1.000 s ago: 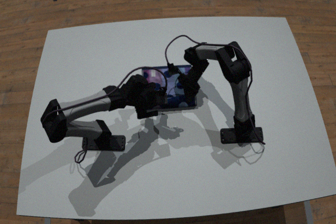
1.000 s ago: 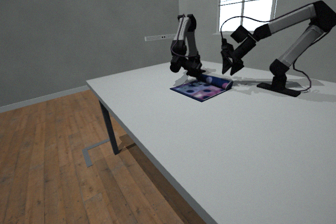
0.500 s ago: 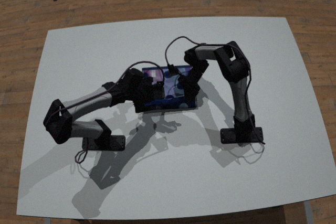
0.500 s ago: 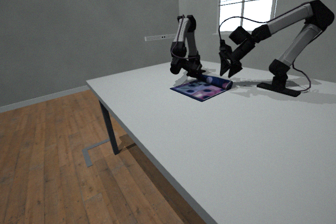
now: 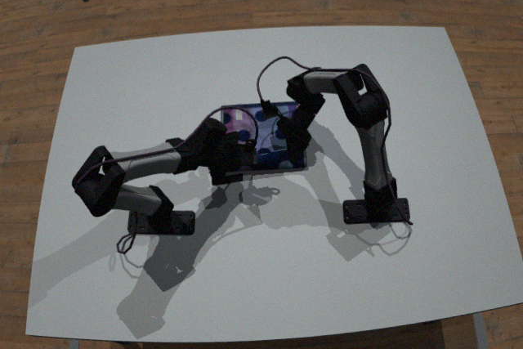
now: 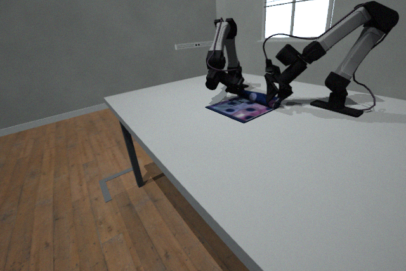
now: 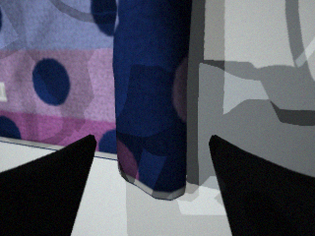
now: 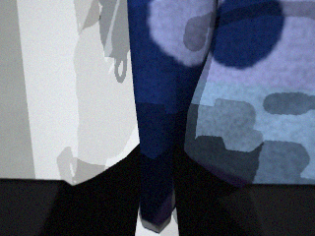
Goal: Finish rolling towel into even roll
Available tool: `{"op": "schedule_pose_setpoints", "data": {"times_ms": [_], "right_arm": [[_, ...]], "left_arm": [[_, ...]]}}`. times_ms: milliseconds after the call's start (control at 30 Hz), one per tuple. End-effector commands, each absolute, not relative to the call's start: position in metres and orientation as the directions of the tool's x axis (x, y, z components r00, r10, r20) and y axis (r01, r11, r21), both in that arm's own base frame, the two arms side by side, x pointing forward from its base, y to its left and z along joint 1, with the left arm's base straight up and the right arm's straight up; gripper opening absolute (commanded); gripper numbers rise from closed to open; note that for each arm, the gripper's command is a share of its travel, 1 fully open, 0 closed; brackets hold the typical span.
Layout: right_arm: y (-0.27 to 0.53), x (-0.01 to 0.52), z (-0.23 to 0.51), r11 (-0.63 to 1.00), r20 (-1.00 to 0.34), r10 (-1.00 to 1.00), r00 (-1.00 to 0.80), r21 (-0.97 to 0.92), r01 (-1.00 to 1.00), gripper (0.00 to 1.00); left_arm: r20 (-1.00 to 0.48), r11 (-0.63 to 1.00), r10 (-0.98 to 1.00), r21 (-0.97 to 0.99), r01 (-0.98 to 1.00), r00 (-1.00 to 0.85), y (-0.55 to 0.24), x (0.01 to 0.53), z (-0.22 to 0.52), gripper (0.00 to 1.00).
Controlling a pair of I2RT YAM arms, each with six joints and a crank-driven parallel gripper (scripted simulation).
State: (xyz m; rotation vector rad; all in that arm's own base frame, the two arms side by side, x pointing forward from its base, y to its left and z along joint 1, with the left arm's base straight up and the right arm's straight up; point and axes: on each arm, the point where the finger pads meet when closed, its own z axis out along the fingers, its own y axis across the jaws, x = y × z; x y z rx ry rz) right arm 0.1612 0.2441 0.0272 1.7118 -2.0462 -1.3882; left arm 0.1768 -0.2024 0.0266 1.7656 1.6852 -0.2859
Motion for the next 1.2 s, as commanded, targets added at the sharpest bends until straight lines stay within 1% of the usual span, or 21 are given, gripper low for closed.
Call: {"op": "schedule_pose_setpoints", "data": {"times_ms": [0, 133, 200, 267, 733, 833, 1033, 1167], "right_arm": [[0.2445, 0.1621, 0.0245, -0.075, -0.433, -0.832, -0.346, 0.707, -0.704, 0.22], [0.2445, 0.1621, 0.0245, -0.075, -0.433, -0.832, -0.346, 0.707, -0.704, 0.22], [0.2445, 0.1621, 0.0245, -0.075, -0.433, -0.832, -0.346, 0.707, -0.704, 0.22], [0.2445, 0.1621, 0.0245, -0.075, -0.433, -0.832, -0.346, 0.707, -0.704, 0.22], [0.2445, 0.1621, 0.0245, -0.075, -0.433, -0.832, -0.346, 0.707, -0.704, 0.22], [0.2445, 0.1621, 0.0245, -0.075, -0.433, -0.832, -0.346, 0.707, -0.704, 0.22], [0.2445, 0.1621, 0.0245, -0.075, -0.433, -0.832, -0.346, 0.707, -0.704, 0.22], [0.2445, 0.1621, 0.0245, -0.075, -0.433, -0.832, -0.346, 0.707, -0.704, 0.22]], "left_arm": [[-0.604, 0.064, 0.779, 0.342, 0.937, 0.167, -0.2159, 0.1851, 0.0303, 0.98], [-0.604, 0.064, 0.779, 0.342, 0.937, 0.167, -0.2216, 0.1892, 0.0350, 0.98], [-0.604, 0.064, 0.779, 0.342, 0.937, 0.167, -0.2216, 0.1892, 0.0350, 0.89], [-0.604, 0.064, 0.779, 0.342, 0.937, 0.167, -0.2216, 0.1892, 0.0350, 0.89], [-0.604, 0.064, 0.779, 0.342, 0.937, 0.167, -0.2216, 0.1892, 0.0350, 0.30], [-0.604, 0.064, 0.779, 0.342, 0.937, 0.167, -0.2216, 0.1892, 0.0350, 0.29], [-0.604, 0.064, 0.779, 0.342, 0.937, 0.167, -0.2216, 0.1892, 0.0350, 0.22], [-0.604, 0.064, 0.779, 0.342, 0.937, 0.167, -0.2216, 0.1892, 0.0350, 0.21]]}}
